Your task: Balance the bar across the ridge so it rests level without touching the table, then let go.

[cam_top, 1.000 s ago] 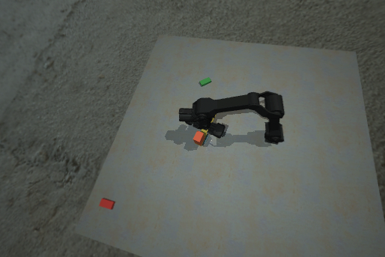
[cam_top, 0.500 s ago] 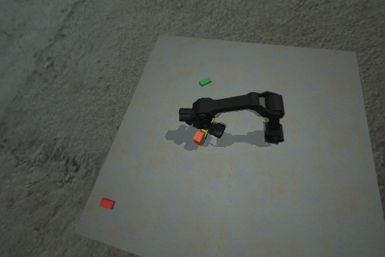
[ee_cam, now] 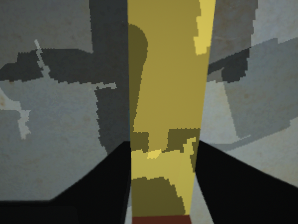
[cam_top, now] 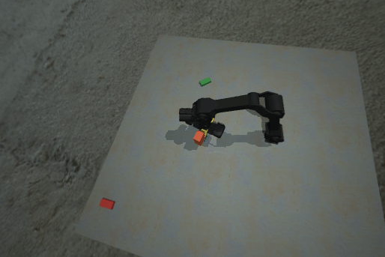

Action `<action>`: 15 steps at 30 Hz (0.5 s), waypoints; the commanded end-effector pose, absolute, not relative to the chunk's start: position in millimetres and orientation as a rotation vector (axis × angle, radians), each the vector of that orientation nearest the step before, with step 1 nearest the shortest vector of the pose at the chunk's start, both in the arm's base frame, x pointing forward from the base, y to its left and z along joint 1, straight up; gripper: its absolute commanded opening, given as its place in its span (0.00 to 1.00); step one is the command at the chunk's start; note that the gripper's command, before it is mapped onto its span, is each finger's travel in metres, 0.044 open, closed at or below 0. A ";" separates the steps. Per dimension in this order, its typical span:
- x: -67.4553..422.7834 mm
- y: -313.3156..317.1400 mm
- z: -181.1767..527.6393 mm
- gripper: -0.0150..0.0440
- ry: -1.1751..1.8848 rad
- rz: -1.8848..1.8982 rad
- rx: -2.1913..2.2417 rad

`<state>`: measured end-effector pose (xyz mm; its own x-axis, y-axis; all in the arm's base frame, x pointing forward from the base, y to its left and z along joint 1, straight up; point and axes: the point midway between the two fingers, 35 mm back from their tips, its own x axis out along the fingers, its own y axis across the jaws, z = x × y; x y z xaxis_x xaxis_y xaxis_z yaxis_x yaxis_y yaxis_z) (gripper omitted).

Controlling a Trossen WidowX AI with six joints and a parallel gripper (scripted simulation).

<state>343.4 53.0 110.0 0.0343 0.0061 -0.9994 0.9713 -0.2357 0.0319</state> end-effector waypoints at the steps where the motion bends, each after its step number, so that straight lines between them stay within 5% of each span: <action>1: 343.3 52.7 107.5 0.25 1.068 -1.355 1.407; 15: 343.2 52.5 107.8 0.25 1.068 -1.355 1.407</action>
